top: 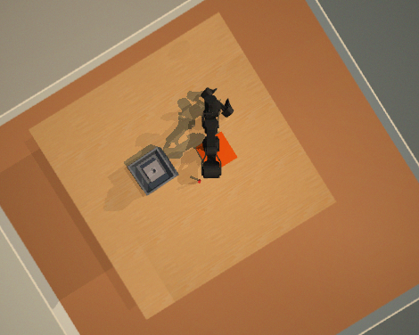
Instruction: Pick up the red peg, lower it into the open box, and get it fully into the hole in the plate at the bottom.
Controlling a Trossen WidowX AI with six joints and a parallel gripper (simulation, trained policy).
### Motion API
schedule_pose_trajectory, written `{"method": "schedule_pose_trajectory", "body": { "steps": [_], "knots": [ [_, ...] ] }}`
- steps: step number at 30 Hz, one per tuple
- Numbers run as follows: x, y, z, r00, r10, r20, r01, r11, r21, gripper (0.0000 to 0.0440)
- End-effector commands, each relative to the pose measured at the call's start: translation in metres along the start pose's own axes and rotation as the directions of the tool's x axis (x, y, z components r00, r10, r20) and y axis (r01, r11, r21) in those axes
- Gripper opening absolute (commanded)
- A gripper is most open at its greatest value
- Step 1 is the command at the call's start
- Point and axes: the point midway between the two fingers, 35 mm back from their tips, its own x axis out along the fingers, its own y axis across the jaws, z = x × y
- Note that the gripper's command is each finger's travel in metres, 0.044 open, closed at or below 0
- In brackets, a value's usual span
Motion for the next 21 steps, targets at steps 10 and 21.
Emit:
{"method": "schedule_pose_trajectory", "body": {
  "steps": [10,21],
  "knots": [
    [-0.021,-0.058,0.026,0.985,-0.129,0.115,0.099,0.966,0.239,0.0440],
    [-0.071,-0.114,0.070,0.928,-0.232,0.292,0.051,0.854,0.518,0.0440]
  ]
}}
